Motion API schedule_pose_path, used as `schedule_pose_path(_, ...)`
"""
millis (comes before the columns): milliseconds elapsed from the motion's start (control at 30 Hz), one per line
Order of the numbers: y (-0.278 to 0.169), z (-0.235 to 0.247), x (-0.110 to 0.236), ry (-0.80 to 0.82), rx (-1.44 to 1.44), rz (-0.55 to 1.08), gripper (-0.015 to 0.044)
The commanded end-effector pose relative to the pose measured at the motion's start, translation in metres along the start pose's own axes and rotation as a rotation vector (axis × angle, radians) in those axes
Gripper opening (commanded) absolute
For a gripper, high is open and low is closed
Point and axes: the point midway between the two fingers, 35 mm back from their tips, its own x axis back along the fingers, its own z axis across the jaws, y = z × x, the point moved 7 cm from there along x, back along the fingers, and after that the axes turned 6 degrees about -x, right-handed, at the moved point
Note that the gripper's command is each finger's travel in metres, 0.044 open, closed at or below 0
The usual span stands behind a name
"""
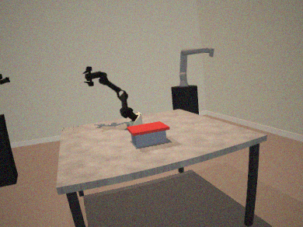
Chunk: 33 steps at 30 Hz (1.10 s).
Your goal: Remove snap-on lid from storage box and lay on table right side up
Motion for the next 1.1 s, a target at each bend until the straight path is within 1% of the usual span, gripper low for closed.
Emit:
schedule_pose_path(0, 0.001, 0.000, 0.000, -0.001, 0.007, -0.003, 0.0374)
schedule_pose_path(100, 0.017, 0.003, -0.003, -0.015, 0.111, -0.045, 0.0295)
schedule_pose_path(167, 0.044, 0.010, -0.006, -0.008, 0.202, -0.114, 0.0243)
schedule_pose_path(200, 0.059, 0.015, -0.008, -0.003, 0.246, -0.152, 0.0235)
schedule_pose_path(300, 0.090, 0.025, -0.008, 0.004, 0.338, -0.233, 0.0235)
schedule_pose_path(367, 0.099, 0.028, -0.008, 0.002, 0.364, -0.260, 0.0235)
schedule_pose_path(500, 0.151, 0.048, -0.001, -0.020, 0.513, -0.420, 0.0235)
schedule_pose_path(633, 0.197, 0.066, 0.013, -0.061, 0.646, -0.573, 0.0235)
schedule_pose_path(700, 0.204, 0.069, 0.015, -0.073, 0.669, -0.598, 0.0235)
schedule_pose_path(833, 0.244, 0.084, 0.036, -0.158, 0.792, -0.742, 0.0235)
schedule_pose_path(933, 0.275, 0.096, 0.058, -0.227, 0.892, -0.857, 0.0235)
schedule_pose_path(1067, 0.298, 0.106, 0.079, -0.282, 0.973, -0.947, 0.0235)
